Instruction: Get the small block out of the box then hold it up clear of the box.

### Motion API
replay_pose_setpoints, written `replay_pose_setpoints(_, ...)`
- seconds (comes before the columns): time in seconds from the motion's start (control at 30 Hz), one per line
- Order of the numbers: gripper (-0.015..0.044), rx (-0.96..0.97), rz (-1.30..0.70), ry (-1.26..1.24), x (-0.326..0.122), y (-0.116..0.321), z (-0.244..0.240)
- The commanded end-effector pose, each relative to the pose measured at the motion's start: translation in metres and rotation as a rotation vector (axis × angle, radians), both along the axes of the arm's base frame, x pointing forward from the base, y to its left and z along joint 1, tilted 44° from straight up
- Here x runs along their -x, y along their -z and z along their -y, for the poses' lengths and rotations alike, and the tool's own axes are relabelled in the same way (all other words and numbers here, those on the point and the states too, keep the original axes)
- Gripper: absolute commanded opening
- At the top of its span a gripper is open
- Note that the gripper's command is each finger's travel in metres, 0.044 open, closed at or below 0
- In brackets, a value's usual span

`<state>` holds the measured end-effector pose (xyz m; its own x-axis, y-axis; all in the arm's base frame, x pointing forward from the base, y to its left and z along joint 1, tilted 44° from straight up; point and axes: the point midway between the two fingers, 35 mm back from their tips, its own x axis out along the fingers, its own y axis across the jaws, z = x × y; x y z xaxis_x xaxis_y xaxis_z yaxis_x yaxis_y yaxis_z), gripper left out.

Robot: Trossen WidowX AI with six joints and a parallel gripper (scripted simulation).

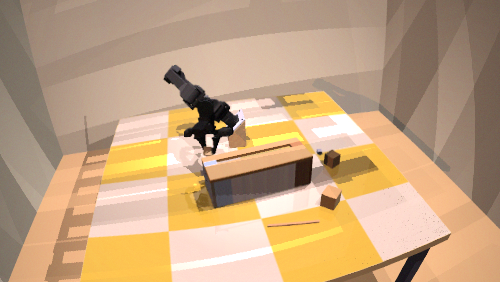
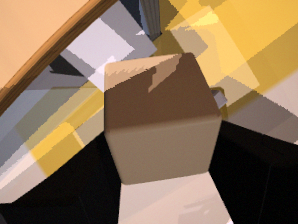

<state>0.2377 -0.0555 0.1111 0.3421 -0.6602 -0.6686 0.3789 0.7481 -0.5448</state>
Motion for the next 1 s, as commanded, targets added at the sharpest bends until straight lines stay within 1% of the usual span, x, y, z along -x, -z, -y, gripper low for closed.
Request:
replay_pose_setpoints(0.0,0.0000,0.058,-0.080,-0.093,-0.002,-0.005,-0.003)
replay_pose_setpoints(0.97,0.0000,0.536,-0.877,-0.840,0.003,-0.019,-0.019)
